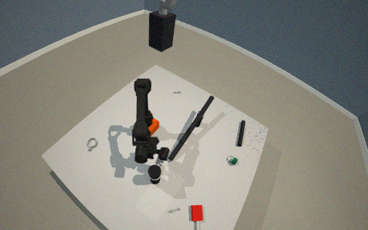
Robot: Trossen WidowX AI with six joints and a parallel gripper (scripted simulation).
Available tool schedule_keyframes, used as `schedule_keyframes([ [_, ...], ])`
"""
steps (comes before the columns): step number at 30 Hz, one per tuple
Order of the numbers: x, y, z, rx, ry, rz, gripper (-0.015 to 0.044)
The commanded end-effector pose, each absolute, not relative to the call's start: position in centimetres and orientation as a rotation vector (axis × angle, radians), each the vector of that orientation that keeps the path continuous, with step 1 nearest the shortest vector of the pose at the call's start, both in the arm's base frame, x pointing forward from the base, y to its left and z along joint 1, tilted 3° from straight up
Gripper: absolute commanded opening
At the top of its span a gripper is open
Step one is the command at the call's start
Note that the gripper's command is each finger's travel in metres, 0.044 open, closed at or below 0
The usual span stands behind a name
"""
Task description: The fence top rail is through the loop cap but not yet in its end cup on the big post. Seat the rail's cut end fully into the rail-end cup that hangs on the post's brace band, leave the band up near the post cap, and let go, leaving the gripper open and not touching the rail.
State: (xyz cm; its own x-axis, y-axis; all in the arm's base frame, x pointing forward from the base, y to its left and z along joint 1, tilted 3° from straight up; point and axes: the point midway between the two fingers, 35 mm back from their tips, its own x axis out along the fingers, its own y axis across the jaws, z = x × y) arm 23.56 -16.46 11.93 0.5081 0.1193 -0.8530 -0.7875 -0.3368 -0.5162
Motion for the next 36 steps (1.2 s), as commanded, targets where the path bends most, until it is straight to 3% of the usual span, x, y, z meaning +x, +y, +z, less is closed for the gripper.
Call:
schedule_keyframes([
  [1,23.9,-16.4,11.2,-1.654,0.582,1.043,0.0440],
  [21,25.3,-15.8,8.6,-1.654,0.580,1.041,0.0440],
  [34,25.4,-15.8,8.5,-1.654,0.580,1.040,0.0099],
  [36,25.4,-15.8,8.5,-1.654,0.580,1.040,0.0085],
])
